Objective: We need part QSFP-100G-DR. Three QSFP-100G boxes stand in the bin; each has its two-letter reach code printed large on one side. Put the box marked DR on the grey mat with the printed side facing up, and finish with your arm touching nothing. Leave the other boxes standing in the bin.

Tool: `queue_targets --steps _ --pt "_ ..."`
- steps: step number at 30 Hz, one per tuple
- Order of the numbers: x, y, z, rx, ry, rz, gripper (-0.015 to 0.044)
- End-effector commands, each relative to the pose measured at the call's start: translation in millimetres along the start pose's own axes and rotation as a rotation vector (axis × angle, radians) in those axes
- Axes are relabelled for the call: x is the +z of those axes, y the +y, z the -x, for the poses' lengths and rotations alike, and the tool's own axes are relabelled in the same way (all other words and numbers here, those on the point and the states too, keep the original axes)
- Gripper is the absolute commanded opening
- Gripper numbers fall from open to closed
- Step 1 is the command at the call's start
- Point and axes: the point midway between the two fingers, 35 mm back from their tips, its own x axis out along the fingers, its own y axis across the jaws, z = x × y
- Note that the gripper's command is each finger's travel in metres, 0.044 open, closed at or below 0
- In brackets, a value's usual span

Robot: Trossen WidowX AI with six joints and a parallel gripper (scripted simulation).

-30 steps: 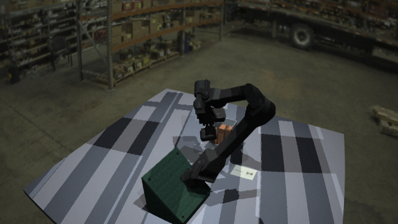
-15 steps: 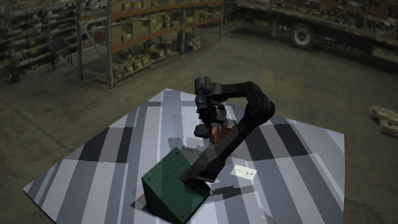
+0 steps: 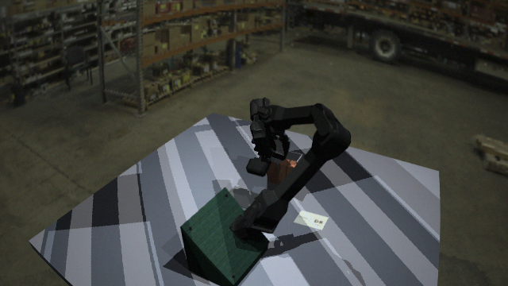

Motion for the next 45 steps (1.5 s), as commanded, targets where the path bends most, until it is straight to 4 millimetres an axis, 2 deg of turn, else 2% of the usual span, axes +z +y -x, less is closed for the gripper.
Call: queue_targets --steps 1,18,32,40,45 --pt "0 -1 -6 -0.004 0.003 0.003 0.0242" --pt "1 -1 -33 -0.002 0.001 0.003 0.0242" --pt "1 -1 -30 -0.001 -0.003 -0.001 0.0158" --pt "1 -1 -30 -0.001 -0.003 -0.001 0.0158" --pt "0 0 -23 -0.001 -0.001 0.000 0.0158"
